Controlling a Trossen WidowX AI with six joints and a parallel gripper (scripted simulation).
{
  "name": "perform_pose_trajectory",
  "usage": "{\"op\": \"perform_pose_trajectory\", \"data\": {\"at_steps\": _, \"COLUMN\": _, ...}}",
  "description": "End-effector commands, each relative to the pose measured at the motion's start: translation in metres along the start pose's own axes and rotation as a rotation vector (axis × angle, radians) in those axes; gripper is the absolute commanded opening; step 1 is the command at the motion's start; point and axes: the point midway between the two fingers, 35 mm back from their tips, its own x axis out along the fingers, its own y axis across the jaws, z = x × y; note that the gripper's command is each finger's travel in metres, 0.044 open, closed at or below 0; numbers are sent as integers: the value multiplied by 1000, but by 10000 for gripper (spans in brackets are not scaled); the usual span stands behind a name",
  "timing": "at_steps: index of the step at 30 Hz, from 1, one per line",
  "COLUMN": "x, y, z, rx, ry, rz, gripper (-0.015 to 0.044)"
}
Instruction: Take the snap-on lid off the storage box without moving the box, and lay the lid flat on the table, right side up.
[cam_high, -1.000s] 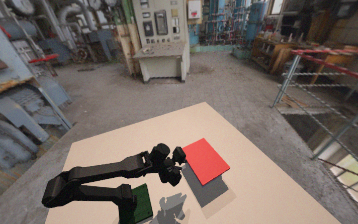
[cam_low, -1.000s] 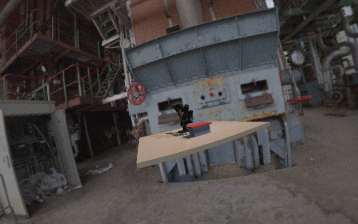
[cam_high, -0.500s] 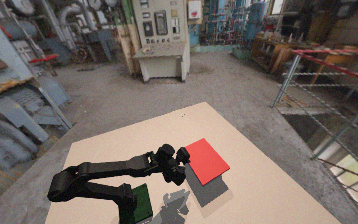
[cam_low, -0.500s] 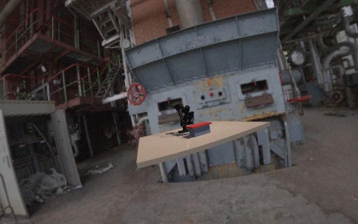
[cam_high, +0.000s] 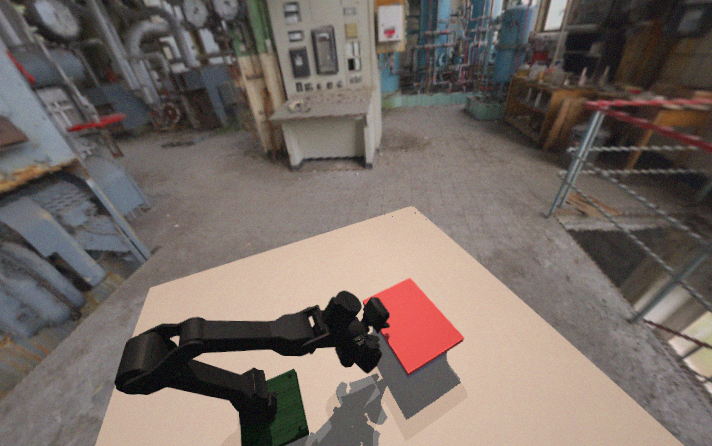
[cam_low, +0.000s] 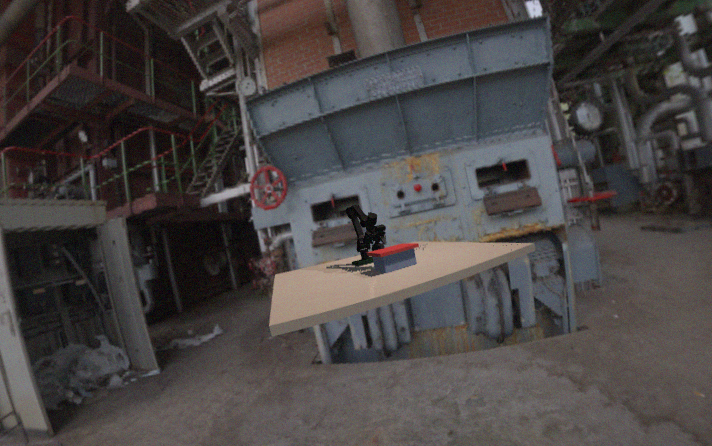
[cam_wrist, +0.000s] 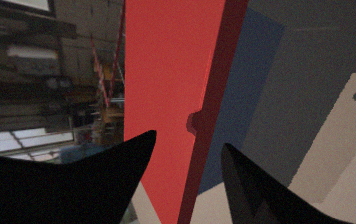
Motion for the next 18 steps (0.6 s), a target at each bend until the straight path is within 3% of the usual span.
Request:
{"op": "perform_pose_trajectory", "data": {"at_steps": 1, "x": 9, "y": -3, "z": -1, "rx": 4, "ry": 6, "rz": -6, "gripper": 235}}
{"op": "perform_pose_trajectory", "data": {"at_steps": 7, "x": 16, "y": -5, "z": -1, "rx": 4, "ry": 6, "rz": -6, "gripper": 235}}
{"op": "perform_pose_trajectory", "data": {"at_steps": 11, "x": 16, "y": -5, "z": -1, "rx": 4, "ry": 6, "rz": -6, "gripper": 130}}
{"op": "perform_pose_trajectory", "data": {"at_steps": 18, "x": 16, "y": -5, "z": -1, "rx": 4, "ry": 6, "rz": -6, "gripper": 83}}
